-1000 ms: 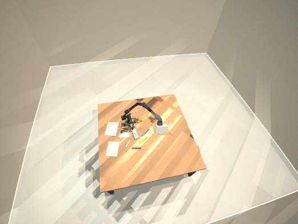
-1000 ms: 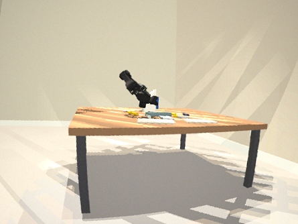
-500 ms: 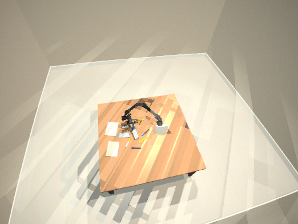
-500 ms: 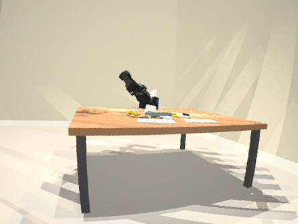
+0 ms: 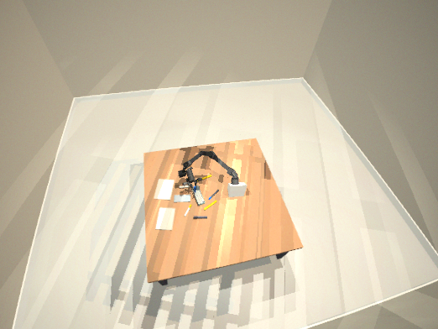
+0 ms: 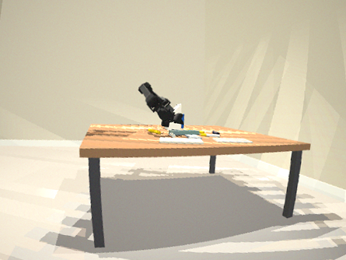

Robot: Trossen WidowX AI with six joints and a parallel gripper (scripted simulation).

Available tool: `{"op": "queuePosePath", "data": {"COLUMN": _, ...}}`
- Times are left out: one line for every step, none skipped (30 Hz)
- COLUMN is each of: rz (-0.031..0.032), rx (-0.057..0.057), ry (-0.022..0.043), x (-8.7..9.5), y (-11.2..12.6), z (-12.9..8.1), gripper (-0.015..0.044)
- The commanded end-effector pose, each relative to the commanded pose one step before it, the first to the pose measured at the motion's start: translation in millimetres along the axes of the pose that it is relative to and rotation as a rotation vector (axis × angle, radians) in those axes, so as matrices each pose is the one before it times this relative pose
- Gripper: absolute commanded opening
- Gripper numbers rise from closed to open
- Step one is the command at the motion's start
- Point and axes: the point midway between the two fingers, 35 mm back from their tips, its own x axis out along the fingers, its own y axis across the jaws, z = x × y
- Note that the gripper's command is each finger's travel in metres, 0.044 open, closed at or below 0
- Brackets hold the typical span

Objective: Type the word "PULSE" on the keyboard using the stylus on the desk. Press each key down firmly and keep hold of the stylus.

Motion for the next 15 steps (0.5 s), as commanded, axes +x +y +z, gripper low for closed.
{"op": "queuePosePath", "data": {"rz": 0.00051, "rx": -0.0035, "ry": -0.00329, "x": 1.26, "y": 0.48, "z": 2.52, "gripper": 0.0081}}
{"op": "queuePosePath", "data": {"rz": -0.00001, "rx": 0.0, "ry": -0.00001, "x": 0.2, "y": 0.0, "z": 0.35, "gripper": 0.0081}}
{"op": "queuePosePath", "data": {"rz": -0.00001, "rx": 0.0, "ry": -0.00001, "x": 0.2, "y": 0.0, "z": 0.35, "gripper": 0.0081}}
{"op": "queuePosePath", "data": {"rz": -0.00001, "rx": 0.0, "ry": -0.00001, "x": 0.2, "y": 0.0, "z": 0.35, "gripper": 0.0081}}
{"op": "queuePosePath", "data": {"rz": -0.00001, "rx": 0.0, "ry": -0.00001, "x": 0.2, "y": 0.0, "z": 0.35, "gripper": 0.0081}}
{"op": "queuePosePath", "data": {"rz": 0.00002, "rx": 0.0, "ry": 0.00004, "x": -0.58, "y": 0.0, "z": -1.02, "gripper": 0.0081}}
{"op": "queuePosePath", "data": {"rz": 0.00002, "rx": 0.0, "ry": 0.00004, "x": -0.58, "y": 0.0, "z": -1.02, "gripper": 0.0081}}
{"op": "queuePosePath", "data": {"rz": 0.0, "rx": 0.0, "ry": 0.0, "x": 0.0, "y": 0.0, "z": 0.0, "gripper": 0.0081}}
{"op": "queuePosePath", "data": {"rz": 0.0, "rx": 0.0, "ry": 0.0, "x": 0.0, "y": 0.0, "z": 0.0, "gripper": 0.0081}}
{"op": "queuePosePath", "data": {"rz": 0.0, "rx": 0.0, "ry": 0.0, "x": 0.0, "y": 0.0, "z": 0.0, "gripper": 0.0081}}
{"op": "queuePosePath", "data": {"rz": 0.0, "rx": 0.0, "ry": 0.0, "x": 0.0, "y": 0.0, "z": 0.0, "gripper": 0.0081}}
{"op": "queuePosePath", "data": {"rz": 0.0, "rx": 0.0, "ry": 0.0, "x": 0.0, "y": 0.0, "z": 0.0, "gripper": 0.0081}}
{"op": "queuePosePath", "data": {"rz": 0.0, "rx": 0.0, "ry": 0.0, "x": 0.0, "y": 0.0, "z": 0.0, "gripper": 0.0081}}
{"op": "queuePosePath", "data": {"rz": 0.00002, "rx": 0.0, "ry": 0.00005, "x": -0.79, "y": 0.0, "z": -1.38, "gripper": 0.0081}}
{"op": "queuePosePath", "data": {"rz": 0.00004, "rx": 0.0, "ry": 0.00009, "x": -1.35, "y": -0.01, "z": -2.37, "gripper": 0.0081}}
